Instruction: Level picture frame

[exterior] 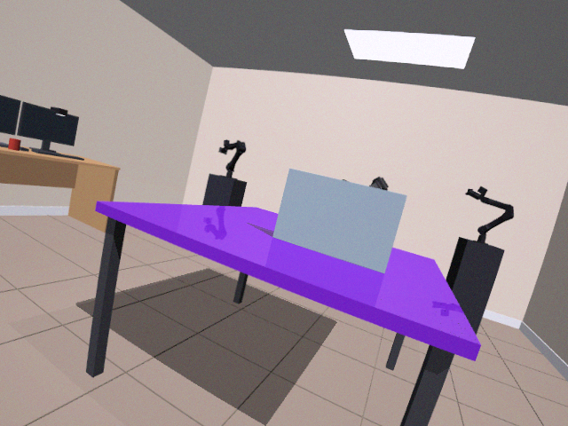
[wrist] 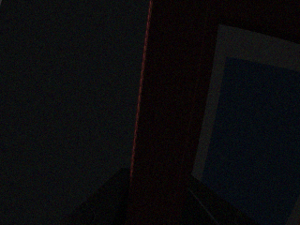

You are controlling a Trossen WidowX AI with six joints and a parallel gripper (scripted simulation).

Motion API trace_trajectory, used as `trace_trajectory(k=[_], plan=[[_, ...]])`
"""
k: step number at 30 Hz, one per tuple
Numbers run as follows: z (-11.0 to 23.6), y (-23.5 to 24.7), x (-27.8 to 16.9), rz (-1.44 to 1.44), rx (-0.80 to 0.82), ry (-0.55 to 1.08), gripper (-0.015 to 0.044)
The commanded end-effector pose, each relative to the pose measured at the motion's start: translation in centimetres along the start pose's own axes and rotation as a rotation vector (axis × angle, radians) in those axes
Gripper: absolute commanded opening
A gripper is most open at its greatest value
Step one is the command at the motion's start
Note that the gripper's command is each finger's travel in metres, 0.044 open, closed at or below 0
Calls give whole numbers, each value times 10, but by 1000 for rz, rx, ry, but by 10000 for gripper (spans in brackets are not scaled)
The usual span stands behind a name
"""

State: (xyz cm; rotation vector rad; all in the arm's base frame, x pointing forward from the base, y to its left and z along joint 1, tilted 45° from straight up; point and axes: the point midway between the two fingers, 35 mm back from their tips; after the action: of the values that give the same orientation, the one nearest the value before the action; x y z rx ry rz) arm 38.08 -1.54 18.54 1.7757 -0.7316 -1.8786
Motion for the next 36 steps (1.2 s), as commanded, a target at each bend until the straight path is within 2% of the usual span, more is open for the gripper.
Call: trace_trajectory(k=[1,27,36], plan=[[0,1,1,2,13,-3,0],[0,-2,1,-5,8,-2,0],[0,-3,2,-96,8,-2,0]])
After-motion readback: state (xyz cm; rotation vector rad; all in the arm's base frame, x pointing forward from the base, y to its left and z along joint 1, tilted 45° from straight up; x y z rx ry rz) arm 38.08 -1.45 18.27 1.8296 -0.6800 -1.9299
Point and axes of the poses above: the point midway between the two fingers, 35 mm back from their tips, its own z axis back along the fingers, its own y axis across the jaws, x = y × z, and after that the axes turned 13 degrees about -z, right-handed
